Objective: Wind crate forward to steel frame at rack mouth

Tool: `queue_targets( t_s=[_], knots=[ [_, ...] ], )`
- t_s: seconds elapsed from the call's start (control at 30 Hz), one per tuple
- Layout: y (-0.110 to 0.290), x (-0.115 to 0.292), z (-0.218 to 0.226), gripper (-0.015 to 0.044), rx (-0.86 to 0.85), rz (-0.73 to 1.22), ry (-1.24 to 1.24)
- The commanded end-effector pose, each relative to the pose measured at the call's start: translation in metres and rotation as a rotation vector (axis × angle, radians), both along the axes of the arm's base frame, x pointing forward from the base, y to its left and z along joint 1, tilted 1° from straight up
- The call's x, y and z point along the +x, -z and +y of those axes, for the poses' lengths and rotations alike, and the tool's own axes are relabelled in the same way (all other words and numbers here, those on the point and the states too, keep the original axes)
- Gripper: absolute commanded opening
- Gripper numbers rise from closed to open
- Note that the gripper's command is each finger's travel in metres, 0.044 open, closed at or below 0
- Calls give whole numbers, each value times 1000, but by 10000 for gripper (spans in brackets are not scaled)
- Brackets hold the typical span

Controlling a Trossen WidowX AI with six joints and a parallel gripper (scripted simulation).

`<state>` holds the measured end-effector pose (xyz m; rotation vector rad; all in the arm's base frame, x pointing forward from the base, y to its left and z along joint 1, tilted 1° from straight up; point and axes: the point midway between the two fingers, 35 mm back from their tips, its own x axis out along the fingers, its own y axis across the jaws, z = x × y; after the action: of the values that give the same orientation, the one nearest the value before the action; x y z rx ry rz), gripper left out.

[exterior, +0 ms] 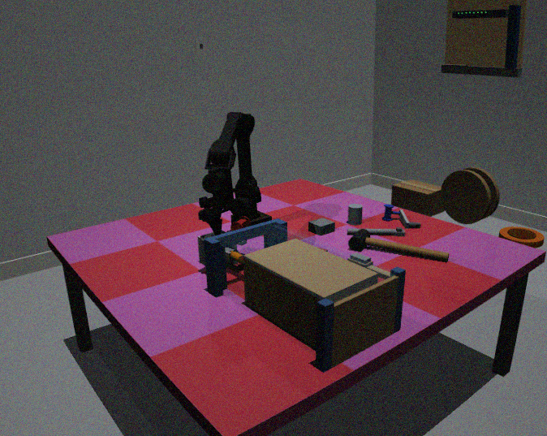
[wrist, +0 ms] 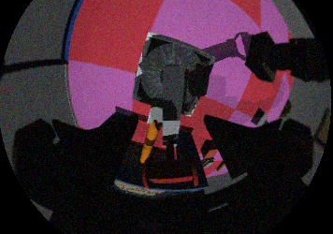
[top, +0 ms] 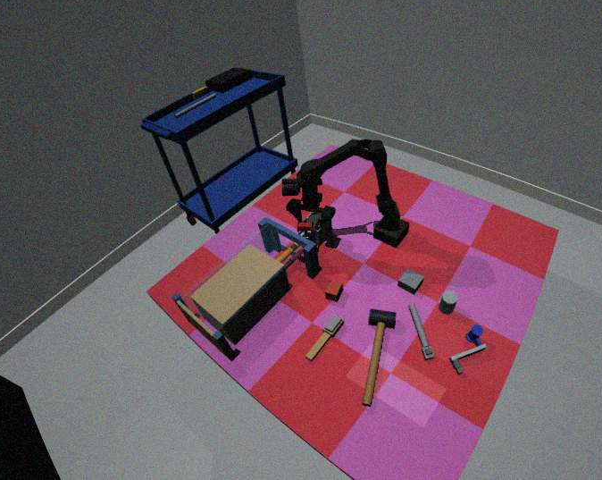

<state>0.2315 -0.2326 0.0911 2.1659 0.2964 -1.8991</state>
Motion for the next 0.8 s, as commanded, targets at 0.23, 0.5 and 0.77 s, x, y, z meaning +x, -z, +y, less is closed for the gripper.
queue_targets(
  t_s=[0.23, 0.5, 0.77],
  knots=[
    [-107, -2, 1, 440, -3, 101, 0],
    [-111, -2, 1, 440, -12, 90, -2],
    [-111, -2, 1, 230, -12, 90, -2]
  ],
)
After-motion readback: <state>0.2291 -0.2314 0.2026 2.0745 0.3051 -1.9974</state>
